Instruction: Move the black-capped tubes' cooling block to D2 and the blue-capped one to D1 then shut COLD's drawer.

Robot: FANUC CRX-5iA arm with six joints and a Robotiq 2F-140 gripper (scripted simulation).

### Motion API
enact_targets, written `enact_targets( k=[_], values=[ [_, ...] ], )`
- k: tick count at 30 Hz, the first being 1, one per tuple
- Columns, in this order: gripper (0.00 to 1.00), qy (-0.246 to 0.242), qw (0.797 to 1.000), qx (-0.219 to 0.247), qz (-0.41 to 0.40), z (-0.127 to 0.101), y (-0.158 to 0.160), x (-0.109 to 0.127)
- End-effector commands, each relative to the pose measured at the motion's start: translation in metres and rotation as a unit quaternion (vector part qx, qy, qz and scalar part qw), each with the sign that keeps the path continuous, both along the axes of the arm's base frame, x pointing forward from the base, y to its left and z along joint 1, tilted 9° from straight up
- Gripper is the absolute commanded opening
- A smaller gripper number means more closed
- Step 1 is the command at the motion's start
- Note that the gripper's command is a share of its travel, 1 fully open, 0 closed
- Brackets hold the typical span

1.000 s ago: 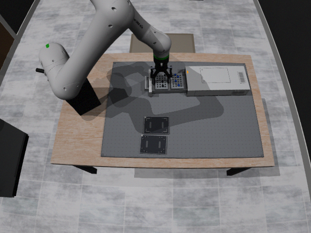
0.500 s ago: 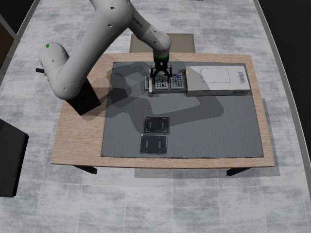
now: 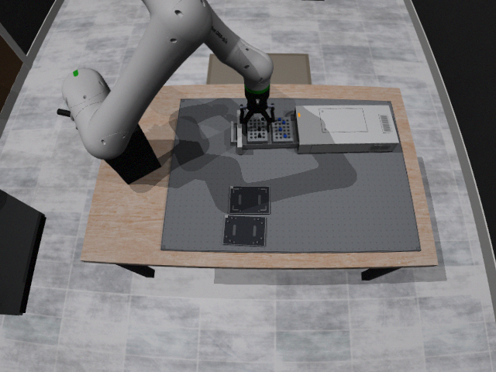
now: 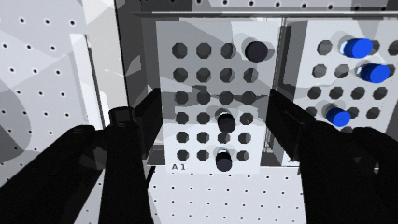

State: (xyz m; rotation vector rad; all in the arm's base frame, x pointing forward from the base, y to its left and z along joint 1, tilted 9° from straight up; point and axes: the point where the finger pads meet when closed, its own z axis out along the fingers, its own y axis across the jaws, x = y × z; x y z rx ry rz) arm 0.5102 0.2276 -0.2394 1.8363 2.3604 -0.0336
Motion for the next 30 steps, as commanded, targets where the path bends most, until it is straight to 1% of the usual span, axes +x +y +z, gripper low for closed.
enact_targets(
  k=[1, 30],
  values=[
    [0.10, -0.001, 1.000, 0.001, 0.000, 0.004, 0.001, 0.000],
    [0.10, -0.001, 1.000, 0.001, 0.000, 0.037, 0.005, -0.003]
  ],
)
